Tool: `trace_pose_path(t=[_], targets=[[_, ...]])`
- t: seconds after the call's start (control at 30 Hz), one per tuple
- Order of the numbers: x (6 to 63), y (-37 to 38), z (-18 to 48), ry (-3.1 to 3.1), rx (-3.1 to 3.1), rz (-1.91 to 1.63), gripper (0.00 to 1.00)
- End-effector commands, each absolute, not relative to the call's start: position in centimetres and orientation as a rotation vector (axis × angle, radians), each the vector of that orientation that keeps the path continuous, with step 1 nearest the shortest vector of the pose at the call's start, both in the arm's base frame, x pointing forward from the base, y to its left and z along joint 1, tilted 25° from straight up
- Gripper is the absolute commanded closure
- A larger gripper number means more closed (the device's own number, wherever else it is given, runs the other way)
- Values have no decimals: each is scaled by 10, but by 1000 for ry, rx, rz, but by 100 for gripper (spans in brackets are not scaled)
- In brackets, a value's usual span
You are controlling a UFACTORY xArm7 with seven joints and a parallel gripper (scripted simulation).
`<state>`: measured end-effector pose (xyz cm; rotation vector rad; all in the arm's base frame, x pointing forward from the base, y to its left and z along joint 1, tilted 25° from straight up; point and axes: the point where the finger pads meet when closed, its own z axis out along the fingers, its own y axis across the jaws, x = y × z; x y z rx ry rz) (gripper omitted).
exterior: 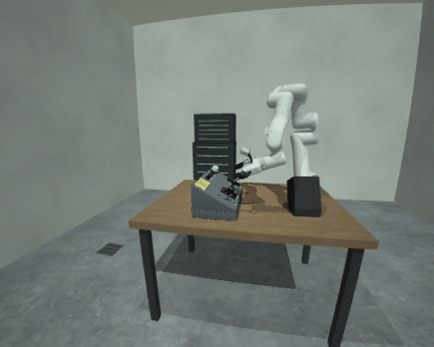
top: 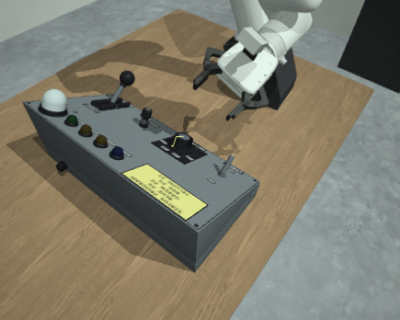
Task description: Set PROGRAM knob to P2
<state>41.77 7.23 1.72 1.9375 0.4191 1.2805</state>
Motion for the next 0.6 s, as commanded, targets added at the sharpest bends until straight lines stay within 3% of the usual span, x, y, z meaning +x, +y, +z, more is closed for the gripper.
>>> trace_pose_path(t=[0.0,0.57], targets=[[418,73,18,418,1938,1285,0],[405,72,12,437,1988,1354,0]])
